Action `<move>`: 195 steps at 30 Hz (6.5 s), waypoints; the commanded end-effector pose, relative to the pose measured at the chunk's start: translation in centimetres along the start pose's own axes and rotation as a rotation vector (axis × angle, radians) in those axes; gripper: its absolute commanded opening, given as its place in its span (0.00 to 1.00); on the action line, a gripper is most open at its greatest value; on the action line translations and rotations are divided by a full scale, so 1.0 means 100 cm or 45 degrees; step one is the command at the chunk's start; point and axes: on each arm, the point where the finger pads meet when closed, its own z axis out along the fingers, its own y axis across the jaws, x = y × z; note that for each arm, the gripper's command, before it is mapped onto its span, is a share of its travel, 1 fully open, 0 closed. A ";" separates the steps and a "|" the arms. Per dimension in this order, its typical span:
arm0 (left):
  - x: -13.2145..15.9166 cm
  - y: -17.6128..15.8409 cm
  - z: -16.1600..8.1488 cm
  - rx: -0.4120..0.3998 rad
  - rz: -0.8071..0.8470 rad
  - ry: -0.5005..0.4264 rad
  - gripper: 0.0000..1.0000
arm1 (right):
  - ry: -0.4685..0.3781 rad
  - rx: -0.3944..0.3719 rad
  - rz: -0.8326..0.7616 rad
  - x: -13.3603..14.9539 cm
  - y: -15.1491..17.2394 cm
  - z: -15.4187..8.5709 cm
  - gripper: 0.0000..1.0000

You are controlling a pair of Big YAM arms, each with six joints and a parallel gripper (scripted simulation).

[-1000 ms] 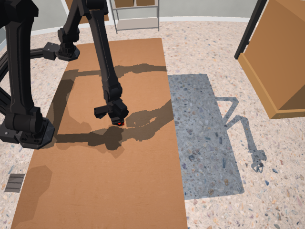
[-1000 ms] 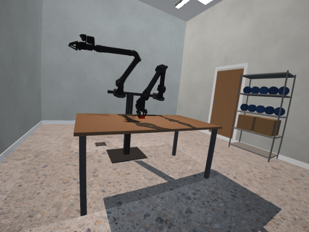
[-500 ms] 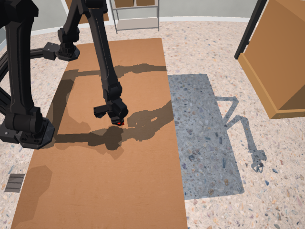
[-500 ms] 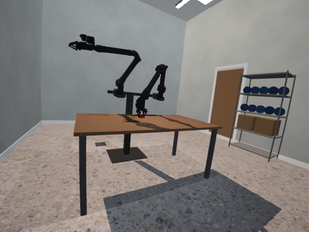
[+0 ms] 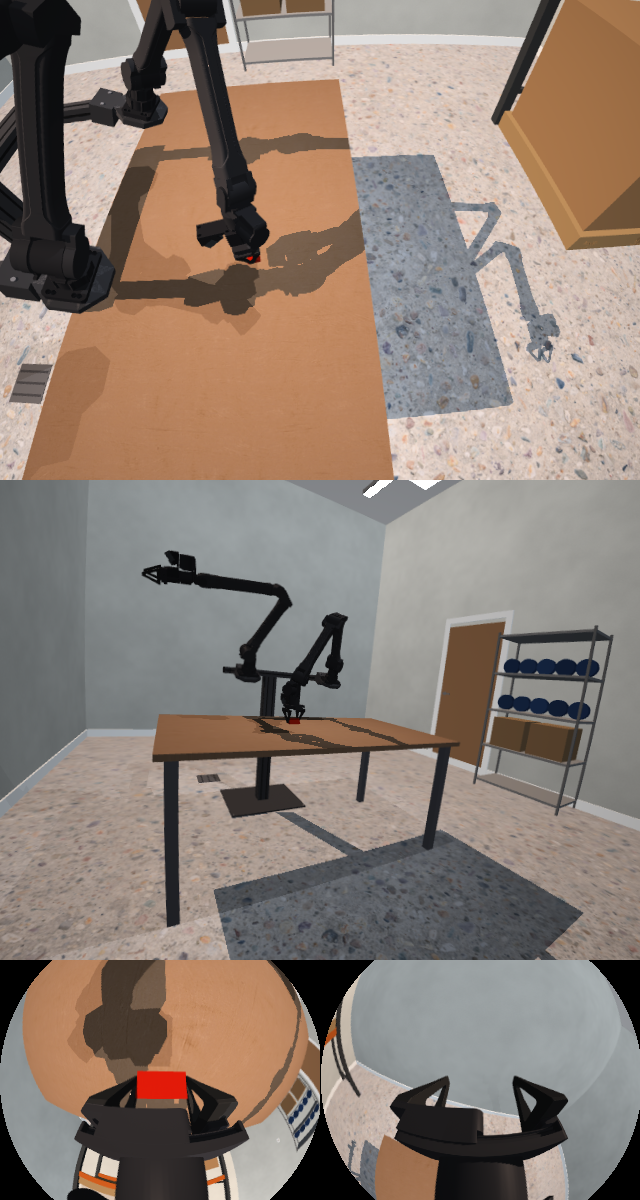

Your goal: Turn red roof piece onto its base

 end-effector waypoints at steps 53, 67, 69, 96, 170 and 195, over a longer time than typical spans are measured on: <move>0.016 0.013 -0.016 -0.065 -1.297 0.002 0.66 | -0.086 0.004 -0.008 -0.047 -0.003 -0.003 1.00; 0.016 0.013 -0.016 -0.067 -1.538 -0.005 0.66 | -0.086 0.004 -0.008 -0.047 -0.003 -0.003 1.00; 0.016 0.012 -0.015 -0.069 -1.541 -0.008 0.66 | -0.086 0.004 -0.008 -0.047 -0.003 -0.003 1.00; 0.017 0.002 -0.011 -0.379 -1.483 -0.485 0.66 | -0.086 0.004 -0.008 -0.047 -0.003 -0.003 1.00; 0.017 0.001 -0.016 -1.034 -1.246 -1.448 0.66 | -0.086 0.004 -0.008 -0.047 -0.003 -0.003 1.00; 0.017 -0.002 0.018 -1.037 -1.236 -1.436 0.66 | -0.086 0.004 -0.008 -0.047 -0.003 -0.003 1.00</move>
